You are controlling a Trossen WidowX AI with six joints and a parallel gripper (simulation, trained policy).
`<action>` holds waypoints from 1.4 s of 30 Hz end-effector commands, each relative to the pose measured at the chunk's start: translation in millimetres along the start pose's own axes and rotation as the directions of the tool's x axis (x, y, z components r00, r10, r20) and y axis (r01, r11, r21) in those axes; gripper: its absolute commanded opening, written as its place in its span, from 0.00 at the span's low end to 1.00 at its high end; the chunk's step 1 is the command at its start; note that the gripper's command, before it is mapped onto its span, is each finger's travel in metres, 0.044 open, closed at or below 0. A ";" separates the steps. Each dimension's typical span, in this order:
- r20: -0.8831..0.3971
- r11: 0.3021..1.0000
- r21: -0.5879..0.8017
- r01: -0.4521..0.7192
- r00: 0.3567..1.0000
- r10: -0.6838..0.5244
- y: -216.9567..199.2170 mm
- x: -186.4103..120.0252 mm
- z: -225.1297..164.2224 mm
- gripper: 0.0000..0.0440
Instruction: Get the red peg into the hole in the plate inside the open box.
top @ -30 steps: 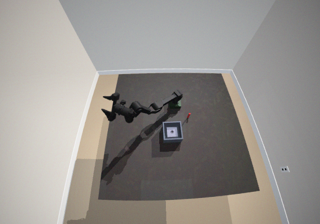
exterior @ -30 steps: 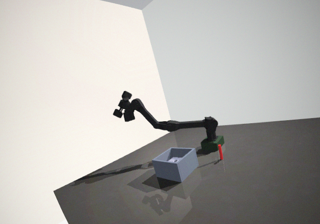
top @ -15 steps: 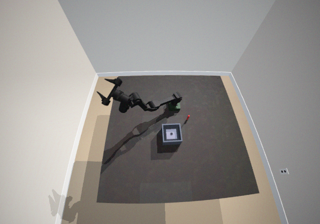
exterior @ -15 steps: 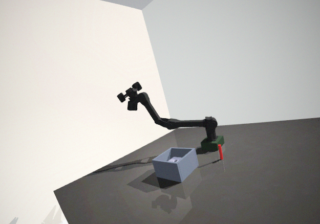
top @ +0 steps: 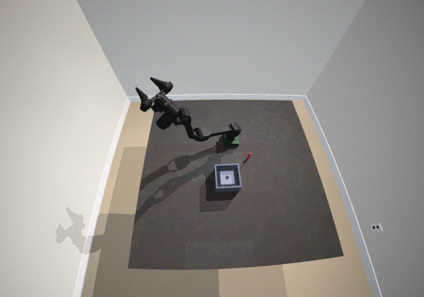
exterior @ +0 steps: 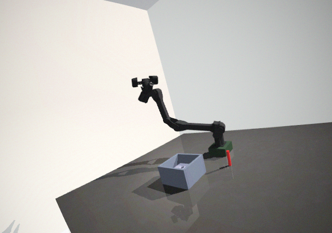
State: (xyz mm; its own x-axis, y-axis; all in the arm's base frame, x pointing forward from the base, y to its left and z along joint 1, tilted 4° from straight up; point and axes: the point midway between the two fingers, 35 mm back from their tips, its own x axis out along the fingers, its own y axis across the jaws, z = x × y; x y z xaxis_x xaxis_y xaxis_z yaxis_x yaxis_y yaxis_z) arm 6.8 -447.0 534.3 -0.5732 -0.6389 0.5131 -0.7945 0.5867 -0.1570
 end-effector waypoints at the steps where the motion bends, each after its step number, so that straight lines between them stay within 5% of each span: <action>1: -0.075 0.996 0.091 -0.022 0.997 0.028 23.0 5.1 -24.0 1.00; 11: -0.306 0.947 0.321 -0.022 0.944 0.126 94.9 4.6 -96.5 1.00; 21: -0.545 0.881 0.467 0.076 0.809 0.219 166.4 -24.8 -170.7 1.00; 31: -0.758 0.839 0.494 0.229 0.585 0.287 229.2 -84.6 -237.5 1.00; 42: -0.916 0.834 0.390 0.389 0.256 0.309 279.1 -179.4 -291.5 1.00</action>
State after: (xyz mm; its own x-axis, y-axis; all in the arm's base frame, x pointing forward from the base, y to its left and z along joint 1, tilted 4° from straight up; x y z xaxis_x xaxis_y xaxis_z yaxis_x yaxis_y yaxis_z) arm -62.1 -48.8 649.4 -0.2600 0.4109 0.8738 -0.9503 0.0515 -0.3070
